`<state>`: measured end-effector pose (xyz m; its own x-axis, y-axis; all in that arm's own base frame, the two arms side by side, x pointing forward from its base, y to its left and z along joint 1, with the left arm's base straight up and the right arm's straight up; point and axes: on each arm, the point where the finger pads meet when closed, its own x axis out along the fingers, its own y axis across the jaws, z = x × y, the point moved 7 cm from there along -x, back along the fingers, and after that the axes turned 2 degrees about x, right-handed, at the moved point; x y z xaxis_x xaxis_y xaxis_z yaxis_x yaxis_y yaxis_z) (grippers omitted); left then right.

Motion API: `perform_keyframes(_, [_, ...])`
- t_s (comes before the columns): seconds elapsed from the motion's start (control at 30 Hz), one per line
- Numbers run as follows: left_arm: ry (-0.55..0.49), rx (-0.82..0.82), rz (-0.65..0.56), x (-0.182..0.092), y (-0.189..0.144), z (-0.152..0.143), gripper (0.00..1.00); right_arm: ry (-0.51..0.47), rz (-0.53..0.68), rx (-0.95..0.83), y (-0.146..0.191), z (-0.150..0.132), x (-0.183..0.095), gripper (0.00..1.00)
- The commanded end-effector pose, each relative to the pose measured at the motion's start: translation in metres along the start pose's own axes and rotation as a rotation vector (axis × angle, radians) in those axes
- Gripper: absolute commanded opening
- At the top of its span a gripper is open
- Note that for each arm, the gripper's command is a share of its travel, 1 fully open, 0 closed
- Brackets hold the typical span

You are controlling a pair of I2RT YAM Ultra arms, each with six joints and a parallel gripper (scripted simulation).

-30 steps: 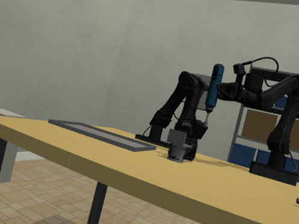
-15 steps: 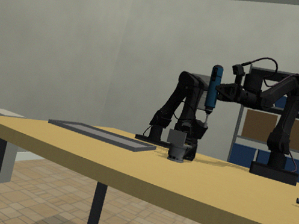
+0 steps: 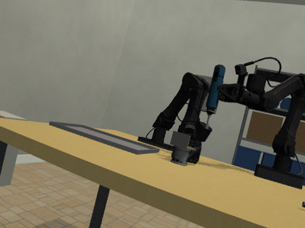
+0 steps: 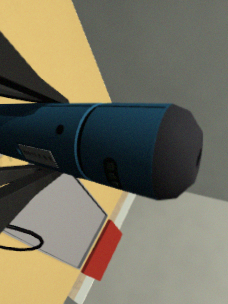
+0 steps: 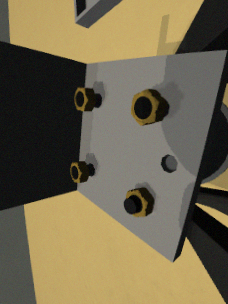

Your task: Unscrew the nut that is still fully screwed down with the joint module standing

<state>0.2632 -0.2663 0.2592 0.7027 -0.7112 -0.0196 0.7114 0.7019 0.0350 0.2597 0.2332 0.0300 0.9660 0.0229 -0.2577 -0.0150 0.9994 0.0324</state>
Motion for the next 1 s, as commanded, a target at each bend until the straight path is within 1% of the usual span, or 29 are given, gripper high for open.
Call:
perform_keyframes(0.0, [-0.155, -0.009, 0.014, 0.011, 0.003, 0.043, 0.42, 0.011, 0.002, -0.002, 0.002, -0.002, 0.003, 0.59])
perform_keyframes(0.27, [-0.156, -0.009, 0.015, 0.019, 0.003, 0.043, 0.42, 0.011, 0.002, -0.002, 0.002, -0.002, 0.003, 0.59])
perform_keyframes(0.3, [-0.182, -0.009, 0.015, 0.014, 0.003, 0.053, 0.42, 0.011, 0.002, -0.002, 0.002, -0.002, 0.003, 0.59])
perform_keyframes(0.33, [-0.188, -0.009, 0.016, 0.013, 0.003, 0.055, 0.42, 0.011, 0.002, -0.002, 0.002, -0.002, 0.003, 0.59])
perform_keyframes(0.4, [-0.188, -0.009, 0.016, 0.013, 0.003, 0.055, 0.42, 0.011, 0.002, -0.002, 0.002, -0.002, 0.003, 0.59])
perform_keyframes(0.43, [-0.158, -0.009, 0.015, 0.02, 0.003, 0.044, 0.42, 0.011, 0.002, -0.002, 0.002, -0.002, 0.003, 0.59])
perform_keyframes(0.47, [-0.155, -0.009, 0.015, 0.022, 0.003, 0.043, 0.42, 0.011, 0.002, -0.002, 0.002, -0.002, 0.003, 0.59])
perform_keyframes(0.8, [-0.155, -0.009, 0.015, 0.034, 0.003, 0.043, 0.42, 0.011, 0.002, -0.002, 0.002, -0.002, 0.003, 0.59])
perform_keyframes(0.83, [-0.161, -0.009, 0.015, 0.033, 0.003, 0.045, 0.42, 0.011, 0.002, -0.002, 0.002, -0.002, 0.003, 0.59])
perform_keyframes(0.87, [-0.185, -0.009, 0.016, 0.028, 0.003, 0.054, 0.42, 0.011, 0.002, -0.002, 0.002, -0.002, 0.003, 0.59])
perform_keyframes(0.97, [-0.19, -0.009, 0.016, 0.027, 0.003, 0.056, 0.42, 0.011, 0.002, -0.002, 0.002, -0.002, 0.003, 0.59])
